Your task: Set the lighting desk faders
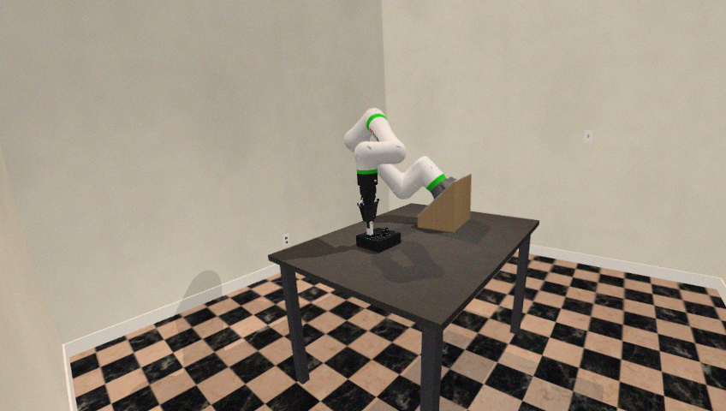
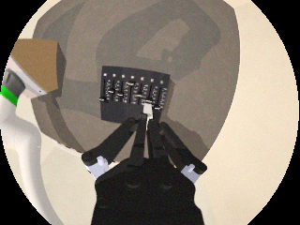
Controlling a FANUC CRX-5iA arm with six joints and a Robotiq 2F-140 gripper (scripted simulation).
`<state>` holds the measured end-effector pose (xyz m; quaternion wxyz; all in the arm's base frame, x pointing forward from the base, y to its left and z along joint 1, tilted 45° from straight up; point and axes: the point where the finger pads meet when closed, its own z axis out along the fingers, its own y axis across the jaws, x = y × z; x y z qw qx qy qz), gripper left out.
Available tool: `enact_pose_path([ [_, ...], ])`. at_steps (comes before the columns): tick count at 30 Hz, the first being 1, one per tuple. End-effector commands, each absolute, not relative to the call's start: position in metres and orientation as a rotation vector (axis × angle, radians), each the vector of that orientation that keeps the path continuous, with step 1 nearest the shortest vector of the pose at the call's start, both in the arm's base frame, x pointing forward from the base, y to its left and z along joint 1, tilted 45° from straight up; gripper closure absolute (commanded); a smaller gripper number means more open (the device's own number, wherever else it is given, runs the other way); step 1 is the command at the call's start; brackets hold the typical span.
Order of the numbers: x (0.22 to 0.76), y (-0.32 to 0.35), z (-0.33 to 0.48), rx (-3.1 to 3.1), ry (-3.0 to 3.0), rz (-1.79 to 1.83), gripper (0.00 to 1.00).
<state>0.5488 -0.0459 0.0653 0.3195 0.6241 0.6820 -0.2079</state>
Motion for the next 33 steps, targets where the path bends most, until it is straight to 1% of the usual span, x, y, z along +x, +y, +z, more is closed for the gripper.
enact_pose_path([
  [1,0.549,-0.045,0.065,1.641,1.793,-0.546,1.0],
  [33,0.549,-0.034,0.055,1.641,1.793,-0.546,1.0],
])
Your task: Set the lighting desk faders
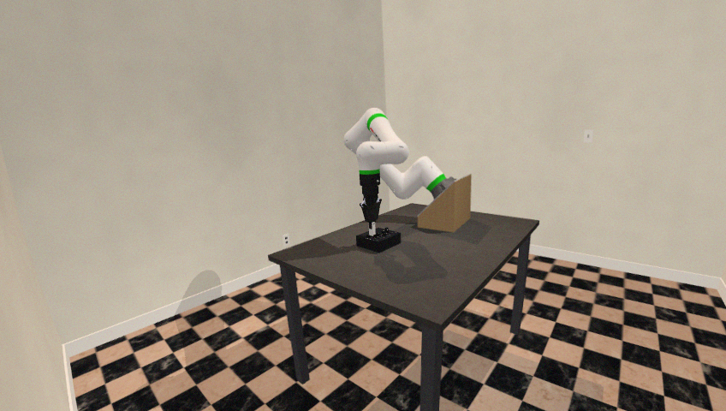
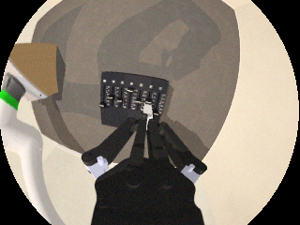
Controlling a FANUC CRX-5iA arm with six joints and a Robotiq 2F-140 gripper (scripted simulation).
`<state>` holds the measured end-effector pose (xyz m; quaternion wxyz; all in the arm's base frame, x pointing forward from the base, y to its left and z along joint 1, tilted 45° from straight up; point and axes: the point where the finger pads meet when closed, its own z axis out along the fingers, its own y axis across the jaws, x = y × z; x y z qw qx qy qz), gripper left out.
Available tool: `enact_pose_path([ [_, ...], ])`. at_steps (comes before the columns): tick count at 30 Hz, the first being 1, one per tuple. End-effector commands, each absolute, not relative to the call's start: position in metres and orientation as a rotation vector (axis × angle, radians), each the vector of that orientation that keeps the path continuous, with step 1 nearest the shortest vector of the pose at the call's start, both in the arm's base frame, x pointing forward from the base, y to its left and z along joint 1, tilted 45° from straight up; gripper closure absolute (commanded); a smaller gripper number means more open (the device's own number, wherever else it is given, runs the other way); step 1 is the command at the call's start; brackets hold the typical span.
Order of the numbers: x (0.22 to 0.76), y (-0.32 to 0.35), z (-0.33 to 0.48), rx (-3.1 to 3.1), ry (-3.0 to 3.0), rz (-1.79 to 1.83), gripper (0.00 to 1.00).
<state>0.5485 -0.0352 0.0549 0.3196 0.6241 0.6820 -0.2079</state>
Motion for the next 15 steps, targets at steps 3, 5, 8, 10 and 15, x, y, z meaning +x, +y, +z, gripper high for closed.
enact_pose_path([
  [3,0.5486,-0.0331,0.0533,1.641,1.793,-0.546,1.0],
  [5,0.5486,-0.0322,0.0524,1.641,1.793,-0.546,1.0],
  [8,0.5486,-0.0309,0.0511,1.641,1.793,-0.546,1.0],
  [10,0.5485,-0.0301,0.0503,1.641,1.793,-0.546,1.0],
  [15,0.5485,-0.0285,0.0488,1.641,1.793,-0.546,1.0],
])
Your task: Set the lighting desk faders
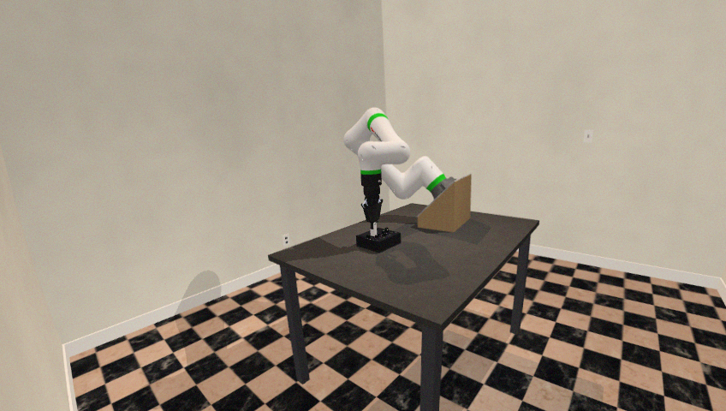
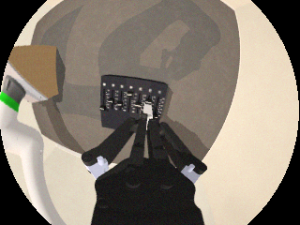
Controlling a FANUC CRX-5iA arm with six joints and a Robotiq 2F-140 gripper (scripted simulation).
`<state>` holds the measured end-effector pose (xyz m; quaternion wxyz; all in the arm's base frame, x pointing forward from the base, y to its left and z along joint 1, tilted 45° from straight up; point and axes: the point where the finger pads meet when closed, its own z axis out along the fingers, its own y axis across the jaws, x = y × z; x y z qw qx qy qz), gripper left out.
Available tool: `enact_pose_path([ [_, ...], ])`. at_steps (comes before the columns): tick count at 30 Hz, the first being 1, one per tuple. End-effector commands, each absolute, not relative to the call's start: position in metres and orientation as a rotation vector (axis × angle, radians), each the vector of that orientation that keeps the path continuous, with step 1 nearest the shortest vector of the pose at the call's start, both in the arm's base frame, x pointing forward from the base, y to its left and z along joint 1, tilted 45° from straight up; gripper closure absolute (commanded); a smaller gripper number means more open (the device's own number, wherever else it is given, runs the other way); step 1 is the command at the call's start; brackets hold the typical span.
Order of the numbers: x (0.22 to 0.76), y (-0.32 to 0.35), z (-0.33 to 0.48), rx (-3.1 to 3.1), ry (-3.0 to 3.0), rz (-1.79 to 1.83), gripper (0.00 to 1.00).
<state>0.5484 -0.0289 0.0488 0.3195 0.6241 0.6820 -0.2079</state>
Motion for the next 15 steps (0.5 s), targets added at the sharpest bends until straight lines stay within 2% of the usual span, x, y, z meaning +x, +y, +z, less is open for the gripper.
enact_pose_path([
  [1,0.5485,-0.0285,0.0488,1.641,1.793,-0.546,1.0],
  [15,0.5484,-0.0239,0.0443,1.641,1.793,-0.546,1.0],
])
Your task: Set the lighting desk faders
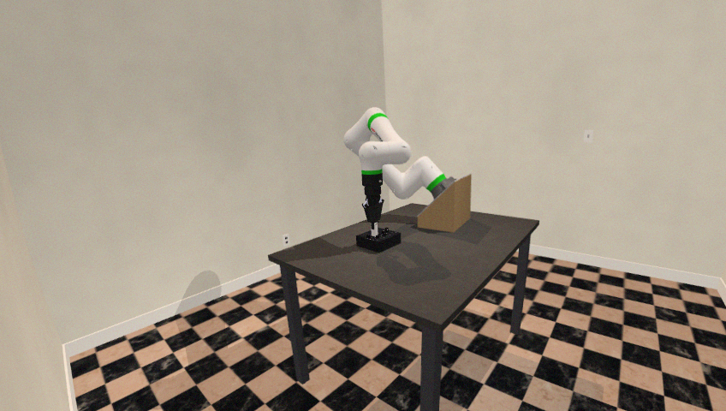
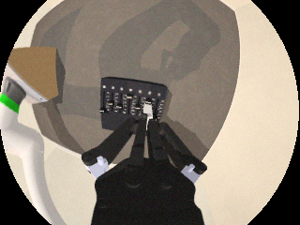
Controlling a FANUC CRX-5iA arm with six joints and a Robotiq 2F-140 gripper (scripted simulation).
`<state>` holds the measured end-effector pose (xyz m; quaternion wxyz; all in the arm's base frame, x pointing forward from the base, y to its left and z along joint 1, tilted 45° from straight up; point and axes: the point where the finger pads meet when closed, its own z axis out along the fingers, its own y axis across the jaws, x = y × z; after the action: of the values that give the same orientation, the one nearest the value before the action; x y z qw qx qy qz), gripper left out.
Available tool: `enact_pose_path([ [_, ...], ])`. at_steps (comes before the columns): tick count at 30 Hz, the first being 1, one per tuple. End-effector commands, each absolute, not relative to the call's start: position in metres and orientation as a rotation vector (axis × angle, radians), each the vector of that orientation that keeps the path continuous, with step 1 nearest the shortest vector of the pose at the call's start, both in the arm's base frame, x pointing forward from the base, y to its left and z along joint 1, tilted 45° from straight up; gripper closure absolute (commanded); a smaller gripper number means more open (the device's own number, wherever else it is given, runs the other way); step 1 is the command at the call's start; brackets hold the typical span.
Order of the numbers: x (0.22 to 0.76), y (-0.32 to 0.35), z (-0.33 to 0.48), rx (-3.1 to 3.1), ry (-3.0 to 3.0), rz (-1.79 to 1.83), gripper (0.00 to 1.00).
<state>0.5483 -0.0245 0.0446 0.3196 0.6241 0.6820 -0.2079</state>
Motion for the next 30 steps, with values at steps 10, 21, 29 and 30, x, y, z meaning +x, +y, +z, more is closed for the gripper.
enact_pose_path([
  [10,0.5484,-0.0223,0.0427,1.641,1.793,-0.546,1.0],
  [21,0.5483,-0.0213,0.0418,1.641,1.793,-0.546,1.0],
  [29,0.5483,-0.021,0.0415,1.641,1.793,-0.546,1.0],
  [30,0.5483,-0.021,0.0415,1.641,1.793,-0.546,1.0],
])
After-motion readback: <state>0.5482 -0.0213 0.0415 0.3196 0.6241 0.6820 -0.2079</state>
